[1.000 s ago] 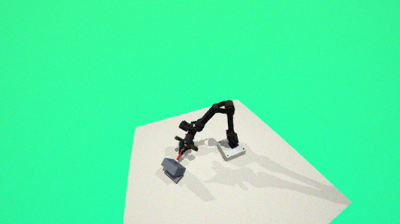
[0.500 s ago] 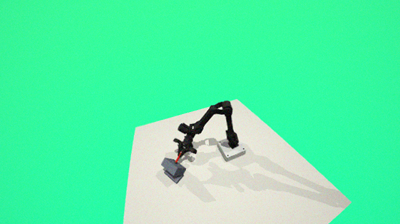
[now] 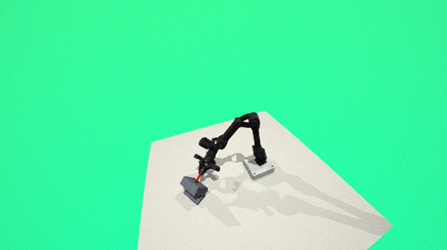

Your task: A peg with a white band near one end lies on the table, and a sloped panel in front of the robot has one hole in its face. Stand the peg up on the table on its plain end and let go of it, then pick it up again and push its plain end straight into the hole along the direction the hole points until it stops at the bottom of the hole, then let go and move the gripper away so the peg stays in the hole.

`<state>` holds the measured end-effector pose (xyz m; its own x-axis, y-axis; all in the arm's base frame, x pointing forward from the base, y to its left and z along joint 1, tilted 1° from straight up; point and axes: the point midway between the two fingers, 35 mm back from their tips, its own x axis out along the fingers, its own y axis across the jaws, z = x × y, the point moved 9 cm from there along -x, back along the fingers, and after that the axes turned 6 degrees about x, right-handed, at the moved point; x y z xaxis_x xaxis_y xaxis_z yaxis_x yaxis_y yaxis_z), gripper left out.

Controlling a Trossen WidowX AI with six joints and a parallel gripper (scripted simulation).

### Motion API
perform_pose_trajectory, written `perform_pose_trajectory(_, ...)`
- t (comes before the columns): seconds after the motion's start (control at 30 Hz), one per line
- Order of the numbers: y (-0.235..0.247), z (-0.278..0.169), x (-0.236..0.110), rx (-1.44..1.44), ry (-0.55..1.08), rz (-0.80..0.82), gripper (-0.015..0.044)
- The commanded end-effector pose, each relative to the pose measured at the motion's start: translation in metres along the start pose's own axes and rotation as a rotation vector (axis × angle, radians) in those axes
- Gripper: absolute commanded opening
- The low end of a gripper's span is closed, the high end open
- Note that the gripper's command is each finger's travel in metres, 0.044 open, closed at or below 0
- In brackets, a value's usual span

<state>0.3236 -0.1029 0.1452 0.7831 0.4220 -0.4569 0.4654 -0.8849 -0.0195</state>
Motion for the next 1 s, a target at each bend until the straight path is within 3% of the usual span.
perform_pose_trajectory(0.0,0.0,0.001,0.0,0.0,-0.001,-0.001,0.0)
perform_pose_trajectory(0.97,0.002,0.004,0.011,-0.001,0.0,-0.001,0.0)
